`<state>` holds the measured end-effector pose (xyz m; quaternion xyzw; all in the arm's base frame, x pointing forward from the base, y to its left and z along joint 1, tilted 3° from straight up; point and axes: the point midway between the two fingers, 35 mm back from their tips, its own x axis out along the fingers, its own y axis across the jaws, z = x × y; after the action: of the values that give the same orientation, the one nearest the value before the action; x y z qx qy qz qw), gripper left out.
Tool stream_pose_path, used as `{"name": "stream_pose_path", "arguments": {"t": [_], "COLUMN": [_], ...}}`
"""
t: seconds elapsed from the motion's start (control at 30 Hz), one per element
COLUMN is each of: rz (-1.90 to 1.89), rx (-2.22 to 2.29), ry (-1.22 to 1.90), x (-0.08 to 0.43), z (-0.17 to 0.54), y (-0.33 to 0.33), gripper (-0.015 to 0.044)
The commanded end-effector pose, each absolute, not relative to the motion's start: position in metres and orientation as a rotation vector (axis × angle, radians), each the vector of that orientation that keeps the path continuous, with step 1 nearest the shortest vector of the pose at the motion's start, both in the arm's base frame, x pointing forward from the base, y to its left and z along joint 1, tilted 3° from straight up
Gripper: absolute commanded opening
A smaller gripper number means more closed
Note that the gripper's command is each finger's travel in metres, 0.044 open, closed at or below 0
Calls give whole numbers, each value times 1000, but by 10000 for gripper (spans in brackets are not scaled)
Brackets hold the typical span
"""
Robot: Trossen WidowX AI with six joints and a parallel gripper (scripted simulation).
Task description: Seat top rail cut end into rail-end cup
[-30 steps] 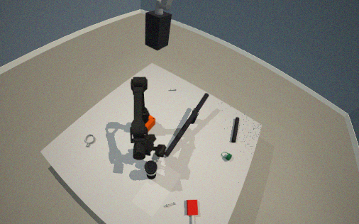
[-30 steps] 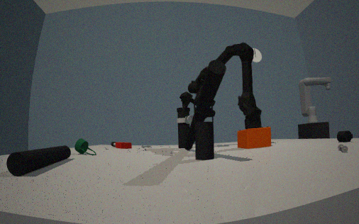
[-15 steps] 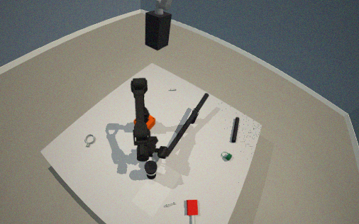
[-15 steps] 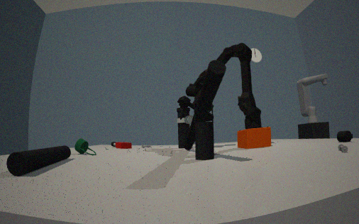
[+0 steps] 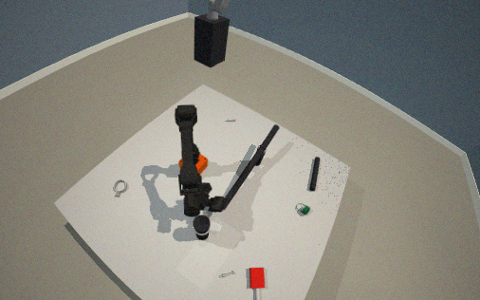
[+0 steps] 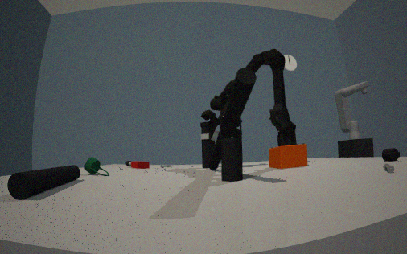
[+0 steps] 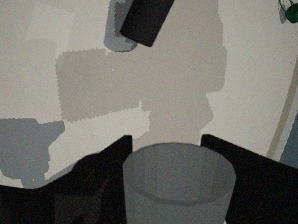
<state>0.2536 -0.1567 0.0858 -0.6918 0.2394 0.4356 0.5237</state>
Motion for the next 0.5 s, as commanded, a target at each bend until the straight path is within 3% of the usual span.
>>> {"name": "stream_pose_path", "arguments": {"t": [0.0, 0.1, 0.47], "rz": [1039, 1023, 959], "rx": [-1653, -1644, -1605], "ry": [582, 596, 652], "x": [254, 256, 263], "z": [85, 85, 86], "y": [-157, -157, -155], "gripper": [59, 0, 0]}}
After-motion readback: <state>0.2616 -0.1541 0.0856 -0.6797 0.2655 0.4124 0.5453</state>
